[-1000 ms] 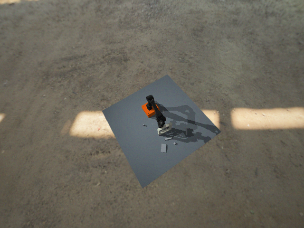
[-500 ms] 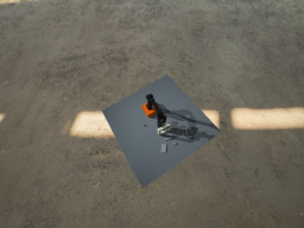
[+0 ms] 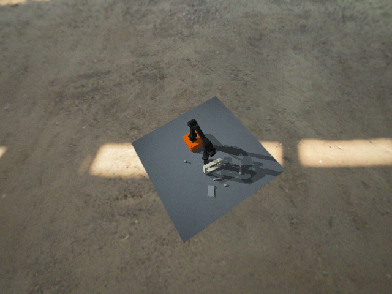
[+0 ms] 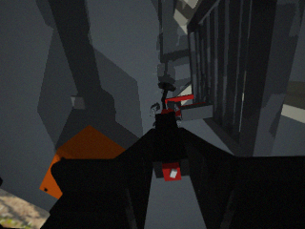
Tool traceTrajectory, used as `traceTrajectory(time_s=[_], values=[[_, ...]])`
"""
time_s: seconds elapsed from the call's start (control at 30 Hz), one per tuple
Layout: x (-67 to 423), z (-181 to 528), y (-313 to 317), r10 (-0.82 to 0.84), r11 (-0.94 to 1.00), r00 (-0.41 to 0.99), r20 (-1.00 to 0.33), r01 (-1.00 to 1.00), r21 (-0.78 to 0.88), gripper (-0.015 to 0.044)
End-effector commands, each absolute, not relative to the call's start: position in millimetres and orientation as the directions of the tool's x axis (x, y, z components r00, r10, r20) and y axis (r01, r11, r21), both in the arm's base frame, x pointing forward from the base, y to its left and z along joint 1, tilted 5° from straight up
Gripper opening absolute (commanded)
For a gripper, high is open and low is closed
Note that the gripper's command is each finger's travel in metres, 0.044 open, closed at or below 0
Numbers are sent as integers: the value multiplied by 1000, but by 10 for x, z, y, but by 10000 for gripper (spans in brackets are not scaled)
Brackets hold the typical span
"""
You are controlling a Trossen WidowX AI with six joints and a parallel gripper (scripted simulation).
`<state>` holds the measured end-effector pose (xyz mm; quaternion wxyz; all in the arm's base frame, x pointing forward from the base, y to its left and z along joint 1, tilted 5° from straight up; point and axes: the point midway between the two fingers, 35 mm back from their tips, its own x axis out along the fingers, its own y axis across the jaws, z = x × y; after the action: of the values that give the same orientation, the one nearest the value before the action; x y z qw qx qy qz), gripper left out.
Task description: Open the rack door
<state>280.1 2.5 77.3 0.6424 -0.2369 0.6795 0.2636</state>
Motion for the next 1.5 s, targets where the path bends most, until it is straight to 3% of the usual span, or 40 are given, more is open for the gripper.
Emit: traceTrajectory(time_s=[0.0,1.47], values=[[2791,778,67,17,795,-53,-998,-605,45,8],[2727,799,882,25,1000,-53,-998,-8,26,8]])
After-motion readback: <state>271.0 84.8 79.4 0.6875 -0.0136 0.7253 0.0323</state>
